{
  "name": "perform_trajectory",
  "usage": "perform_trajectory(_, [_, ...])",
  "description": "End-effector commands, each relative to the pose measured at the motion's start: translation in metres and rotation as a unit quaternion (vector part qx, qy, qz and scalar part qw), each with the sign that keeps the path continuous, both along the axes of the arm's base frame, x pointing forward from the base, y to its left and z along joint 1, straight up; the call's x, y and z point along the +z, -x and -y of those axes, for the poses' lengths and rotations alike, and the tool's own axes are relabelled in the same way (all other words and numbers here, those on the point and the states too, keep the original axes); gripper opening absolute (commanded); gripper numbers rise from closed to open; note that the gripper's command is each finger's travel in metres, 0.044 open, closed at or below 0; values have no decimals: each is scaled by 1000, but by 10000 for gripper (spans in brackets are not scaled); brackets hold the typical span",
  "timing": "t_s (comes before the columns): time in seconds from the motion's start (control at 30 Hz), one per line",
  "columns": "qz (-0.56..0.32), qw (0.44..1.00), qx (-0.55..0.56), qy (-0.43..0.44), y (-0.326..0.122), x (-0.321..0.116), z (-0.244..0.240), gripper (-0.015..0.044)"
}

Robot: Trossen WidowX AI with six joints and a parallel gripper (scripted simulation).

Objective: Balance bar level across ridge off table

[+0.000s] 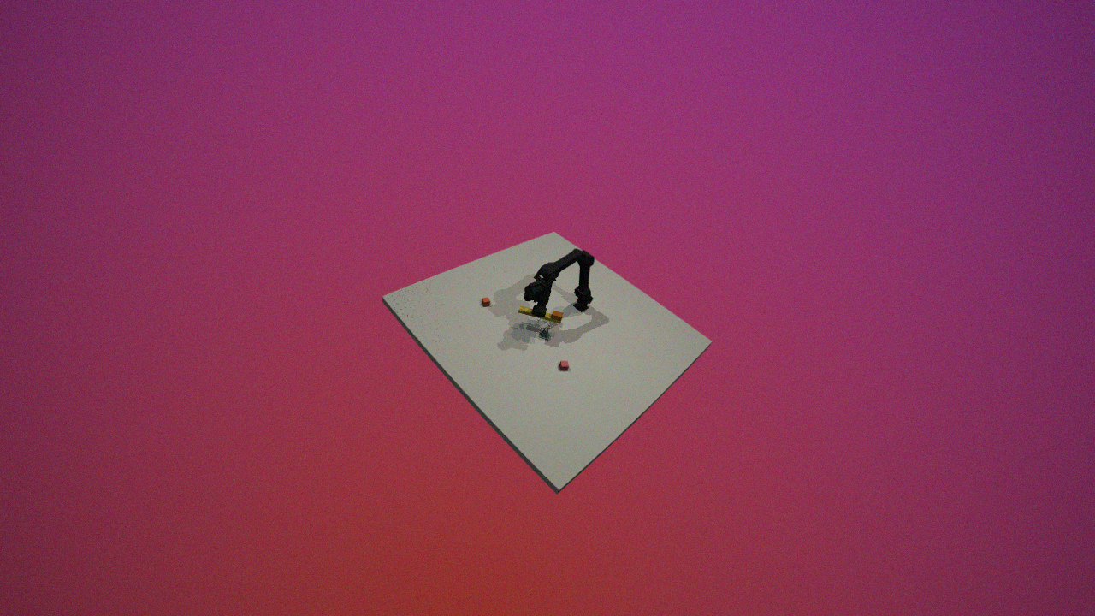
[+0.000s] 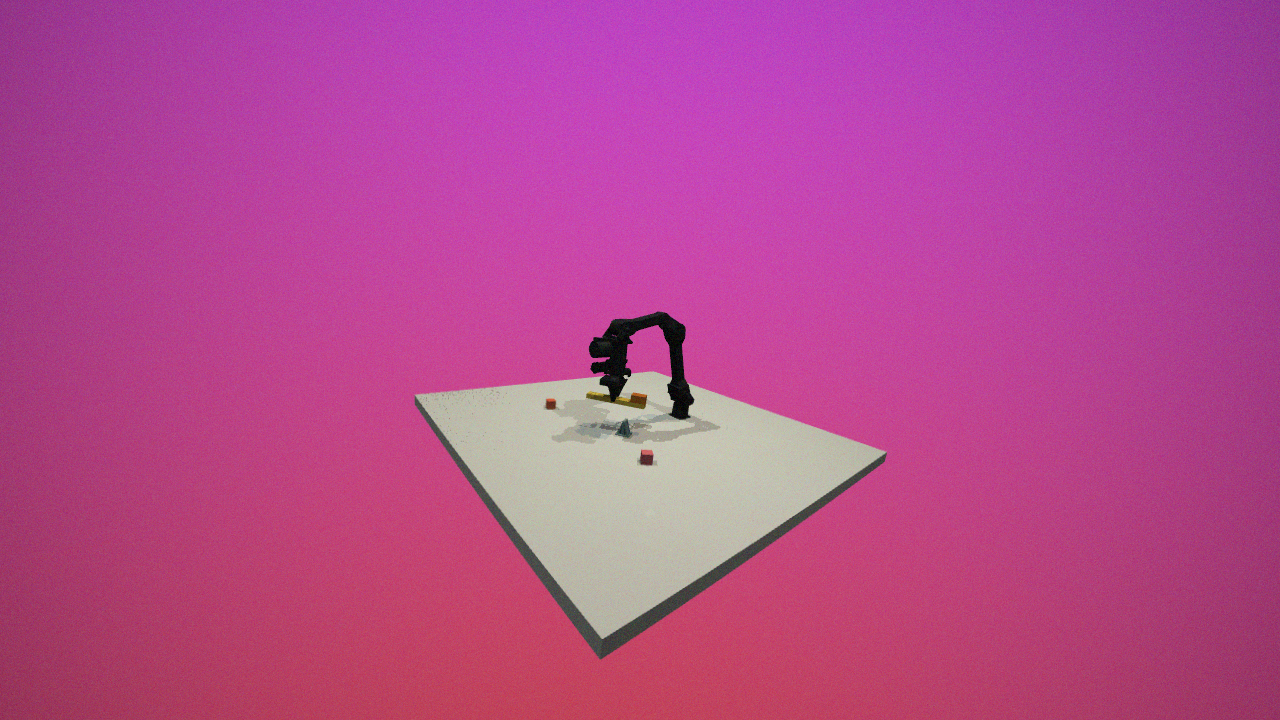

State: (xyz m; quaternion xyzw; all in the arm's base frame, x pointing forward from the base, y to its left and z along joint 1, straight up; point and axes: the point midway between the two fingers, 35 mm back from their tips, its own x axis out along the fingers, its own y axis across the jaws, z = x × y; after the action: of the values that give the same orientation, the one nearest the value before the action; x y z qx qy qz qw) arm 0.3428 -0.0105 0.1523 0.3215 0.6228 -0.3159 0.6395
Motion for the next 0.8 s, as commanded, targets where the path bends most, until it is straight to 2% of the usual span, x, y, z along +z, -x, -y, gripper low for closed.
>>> perform_trajectory(0.0, [2,1000,-23,-3,-3,1,-16,0])
perform_trajectory(0.17, [2,999,-44,-4,-4,1,-31,0])
perform_trajectory(0.77, [2,999,-44,-4,-5,-24,-32,0])
